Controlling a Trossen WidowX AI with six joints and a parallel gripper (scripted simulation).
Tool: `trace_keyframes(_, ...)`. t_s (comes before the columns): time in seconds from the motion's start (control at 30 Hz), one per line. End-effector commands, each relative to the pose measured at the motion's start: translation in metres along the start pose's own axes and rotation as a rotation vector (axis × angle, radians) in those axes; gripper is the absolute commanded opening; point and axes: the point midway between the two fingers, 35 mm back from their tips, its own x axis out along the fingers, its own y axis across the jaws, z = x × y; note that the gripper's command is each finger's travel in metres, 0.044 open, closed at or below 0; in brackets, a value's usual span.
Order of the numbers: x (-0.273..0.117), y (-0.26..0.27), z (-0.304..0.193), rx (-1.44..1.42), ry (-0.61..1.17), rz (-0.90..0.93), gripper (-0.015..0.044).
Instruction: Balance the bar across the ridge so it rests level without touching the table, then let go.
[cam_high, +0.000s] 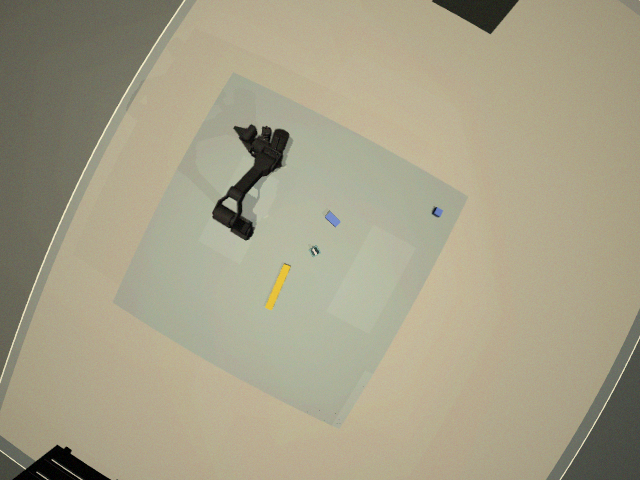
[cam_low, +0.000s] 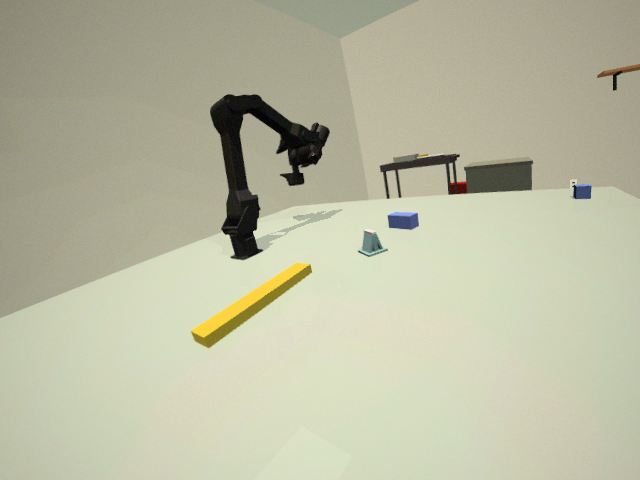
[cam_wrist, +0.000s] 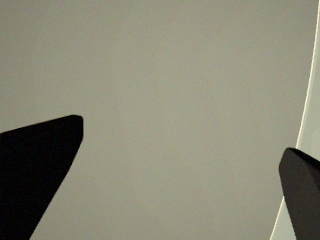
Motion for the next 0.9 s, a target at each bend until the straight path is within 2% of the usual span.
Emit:
trace_keyframes(0.0, -0.001, 0.0, 0.001, 0.001, -0.004, -0.001, 0.0374)
trace_keyframes(0.07, -0.007, -0.002, 0.005, 0.011, -0.035, -0.01, 0.0321)
trace_keyframes(0.1, -0.012, -0.003, 0.008, 0.019, -0.058, -0.016, 0.0315)
trace_keyframes(0.87, -0.146, -0.035, 0.055, 0.232, -0.575, -0.147, 0.0315)
